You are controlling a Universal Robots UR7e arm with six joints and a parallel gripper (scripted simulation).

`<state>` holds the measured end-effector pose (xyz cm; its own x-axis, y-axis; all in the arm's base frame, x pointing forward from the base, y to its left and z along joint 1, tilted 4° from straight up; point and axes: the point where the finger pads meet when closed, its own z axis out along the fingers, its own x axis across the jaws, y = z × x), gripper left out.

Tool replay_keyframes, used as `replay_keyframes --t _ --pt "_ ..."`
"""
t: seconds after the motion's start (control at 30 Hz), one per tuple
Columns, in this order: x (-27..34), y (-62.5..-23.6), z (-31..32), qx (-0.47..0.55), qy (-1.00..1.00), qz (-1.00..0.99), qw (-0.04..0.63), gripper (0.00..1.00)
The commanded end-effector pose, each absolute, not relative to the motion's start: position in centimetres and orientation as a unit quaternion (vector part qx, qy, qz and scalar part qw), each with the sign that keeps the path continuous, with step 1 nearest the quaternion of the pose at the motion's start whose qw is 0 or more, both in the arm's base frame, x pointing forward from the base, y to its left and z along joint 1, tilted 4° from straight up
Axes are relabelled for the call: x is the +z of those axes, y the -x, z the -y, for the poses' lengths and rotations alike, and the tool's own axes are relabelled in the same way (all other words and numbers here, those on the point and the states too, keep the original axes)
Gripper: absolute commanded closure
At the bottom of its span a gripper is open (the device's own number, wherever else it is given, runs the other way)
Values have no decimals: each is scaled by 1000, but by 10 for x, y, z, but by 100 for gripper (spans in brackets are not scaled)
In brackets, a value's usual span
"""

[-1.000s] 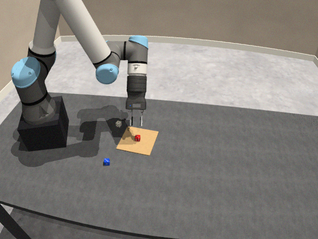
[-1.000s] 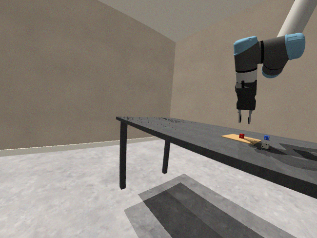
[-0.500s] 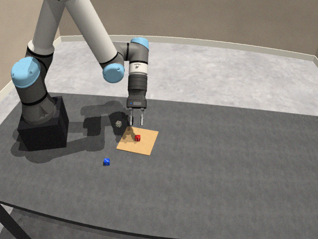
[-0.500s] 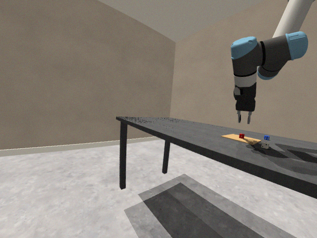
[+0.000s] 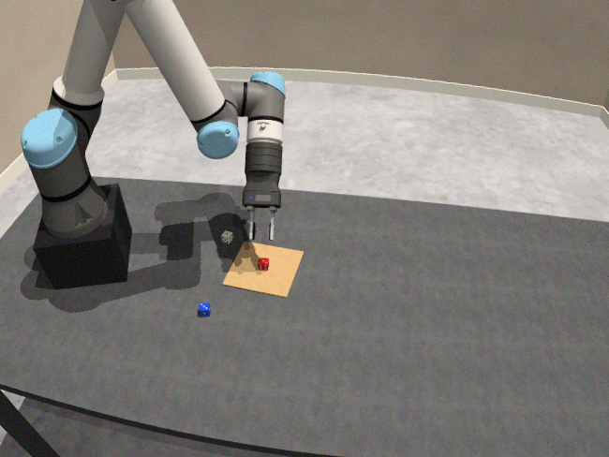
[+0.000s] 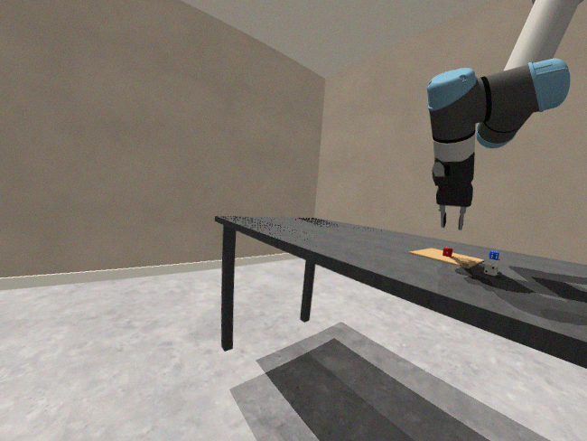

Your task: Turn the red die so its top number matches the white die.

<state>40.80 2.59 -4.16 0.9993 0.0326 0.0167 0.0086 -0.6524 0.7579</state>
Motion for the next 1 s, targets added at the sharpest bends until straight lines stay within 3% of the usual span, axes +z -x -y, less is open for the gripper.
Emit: replay_keyframes --t 0.0,0.97 --pt "-43 -408 -26 15 -909 -11 417 30" --pt "-80 -409 -23 15 -909 -11 417 30"
